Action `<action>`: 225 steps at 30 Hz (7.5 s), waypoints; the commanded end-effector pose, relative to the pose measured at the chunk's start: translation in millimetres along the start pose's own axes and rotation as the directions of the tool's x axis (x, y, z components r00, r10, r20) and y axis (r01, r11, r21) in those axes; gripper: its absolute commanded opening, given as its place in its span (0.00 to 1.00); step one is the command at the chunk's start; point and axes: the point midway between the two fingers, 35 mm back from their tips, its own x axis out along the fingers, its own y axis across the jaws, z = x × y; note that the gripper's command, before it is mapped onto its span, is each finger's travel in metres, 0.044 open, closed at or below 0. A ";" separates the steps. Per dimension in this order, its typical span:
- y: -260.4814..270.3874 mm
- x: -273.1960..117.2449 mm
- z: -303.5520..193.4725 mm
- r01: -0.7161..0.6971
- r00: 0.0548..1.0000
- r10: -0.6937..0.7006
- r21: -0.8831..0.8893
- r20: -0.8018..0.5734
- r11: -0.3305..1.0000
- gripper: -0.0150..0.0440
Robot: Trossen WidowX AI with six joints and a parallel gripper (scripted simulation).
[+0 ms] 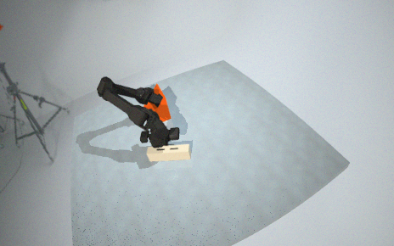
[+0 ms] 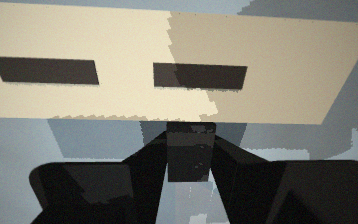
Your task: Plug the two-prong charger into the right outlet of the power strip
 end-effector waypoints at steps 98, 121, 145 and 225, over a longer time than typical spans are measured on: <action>-1.9 -6.1 18.1 -0.002 1.000 0.002 0.019 0.017 1.000 0.25; -1.8 -7.7 16.1 -0.002 1.000 0.002 0.019 0.017 1.000 0.25; -1.8 -4.9 16.4 -0.002 1.000 0.002 0.019 0.017 1.000 0.25; 0.1 0.6 7.5 -0.007 1.000 0.007 0.002 -0.008 1.000 0.70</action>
